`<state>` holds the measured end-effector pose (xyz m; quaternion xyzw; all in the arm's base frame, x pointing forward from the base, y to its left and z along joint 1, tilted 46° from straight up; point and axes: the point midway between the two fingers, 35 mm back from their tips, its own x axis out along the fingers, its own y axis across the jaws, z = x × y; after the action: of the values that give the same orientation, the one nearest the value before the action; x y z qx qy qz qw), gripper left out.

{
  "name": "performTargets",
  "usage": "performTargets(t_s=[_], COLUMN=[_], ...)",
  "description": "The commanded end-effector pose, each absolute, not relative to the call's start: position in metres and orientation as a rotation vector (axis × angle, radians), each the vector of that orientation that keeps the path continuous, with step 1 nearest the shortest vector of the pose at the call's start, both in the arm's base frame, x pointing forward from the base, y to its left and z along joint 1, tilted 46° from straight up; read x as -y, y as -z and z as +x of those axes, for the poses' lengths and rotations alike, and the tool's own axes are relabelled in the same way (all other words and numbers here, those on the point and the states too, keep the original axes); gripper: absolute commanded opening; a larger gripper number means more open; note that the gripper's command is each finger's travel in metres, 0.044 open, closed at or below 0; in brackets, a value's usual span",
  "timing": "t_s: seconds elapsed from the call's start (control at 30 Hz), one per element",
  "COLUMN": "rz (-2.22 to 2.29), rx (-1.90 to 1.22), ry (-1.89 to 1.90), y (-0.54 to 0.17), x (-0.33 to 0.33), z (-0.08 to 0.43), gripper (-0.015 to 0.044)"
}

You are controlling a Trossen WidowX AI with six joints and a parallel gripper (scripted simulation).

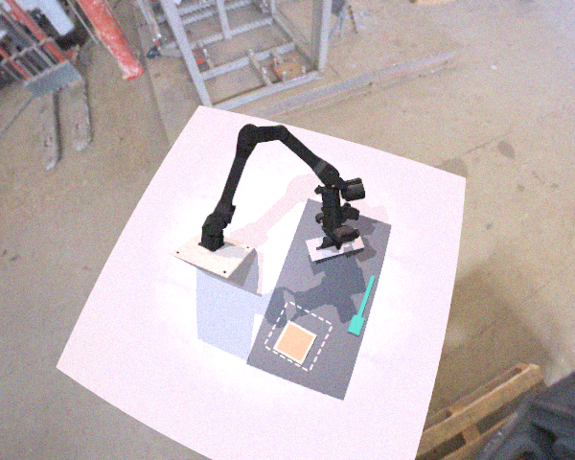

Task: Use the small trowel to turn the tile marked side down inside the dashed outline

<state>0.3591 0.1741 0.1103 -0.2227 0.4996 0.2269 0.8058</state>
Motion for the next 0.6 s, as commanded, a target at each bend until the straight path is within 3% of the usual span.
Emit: performTargets(t_s=[0.0,0.3,0.57], rz=[-0.461,-0.424,-0.423], rx=[-1.051,-1.008,-1.007], ry=[-0.441,-0.378,-0.377], y=[-0.125,-0.153,-0.152], x=[-0.177,-0.19,-0.192], z=[0.347,0.312,0.311], gripper=[0.0,0.0,0.0])
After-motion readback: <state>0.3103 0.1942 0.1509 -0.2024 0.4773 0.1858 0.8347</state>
